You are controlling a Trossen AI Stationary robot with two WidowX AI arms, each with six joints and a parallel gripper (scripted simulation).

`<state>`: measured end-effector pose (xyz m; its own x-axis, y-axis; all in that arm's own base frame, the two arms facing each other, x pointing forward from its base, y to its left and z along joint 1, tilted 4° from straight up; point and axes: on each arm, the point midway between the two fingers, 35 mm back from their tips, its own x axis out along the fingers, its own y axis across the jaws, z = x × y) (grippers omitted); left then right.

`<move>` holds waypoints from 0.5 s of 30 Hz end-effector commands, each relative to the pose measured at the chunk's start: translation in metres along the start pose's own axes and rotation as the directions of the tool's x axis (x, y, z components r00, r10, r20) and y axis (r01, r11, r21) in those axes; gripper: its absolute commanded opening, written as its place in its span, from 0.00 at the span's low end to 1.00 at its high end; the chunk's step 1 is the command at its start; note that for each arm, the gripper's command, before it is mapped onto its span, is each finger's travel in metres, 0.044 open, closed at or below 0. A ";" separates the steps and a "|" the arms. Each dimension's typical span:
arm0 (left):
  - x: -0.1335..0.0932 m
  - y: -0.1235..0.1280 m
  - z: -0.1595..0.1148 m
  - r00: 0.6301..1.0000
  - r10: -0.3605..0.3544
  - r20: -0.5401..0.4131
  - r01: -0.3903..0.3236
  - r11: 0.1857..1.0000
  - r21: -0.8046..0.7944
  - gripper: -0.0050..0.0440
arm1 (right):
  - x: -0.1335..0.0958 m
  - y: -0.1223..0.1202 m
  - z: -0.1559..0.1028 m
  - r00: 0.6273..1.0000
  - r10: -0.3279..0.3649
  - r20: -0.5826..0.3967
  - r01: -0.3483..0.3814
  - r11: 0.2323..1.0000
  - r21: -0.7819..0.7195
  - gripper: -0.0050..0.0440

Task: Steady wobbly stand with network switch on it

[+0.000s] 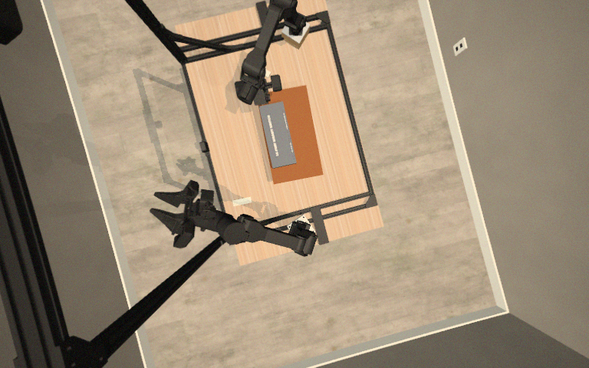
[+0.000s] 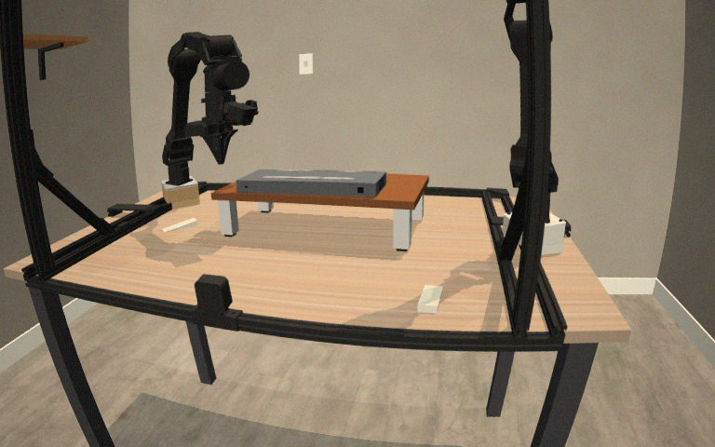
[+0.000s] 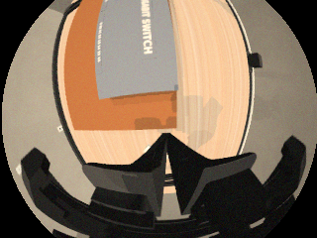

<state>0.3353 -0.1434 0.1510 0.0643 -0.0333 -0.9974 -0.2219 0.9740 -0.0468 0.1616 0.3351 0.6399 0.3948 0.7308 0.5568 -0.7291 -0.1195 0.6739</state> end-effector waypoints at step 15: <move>0.000 0.000 0.000 1.000 0.000 0.000 0.000 1.000 0.000 0.10 | -0.012 -0.145 -0.112 0.867 -0.400 -0.296 0.479 0.831 0.282 0.60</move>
<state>0.3353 -0.1434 0.1510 0.0643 -0.0333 -0.9974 -0.2219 0.9740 -0.0468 0.1938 0.4056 0.5197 0.4616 0.8678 0.1841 -0.3703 -0.0002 0.9289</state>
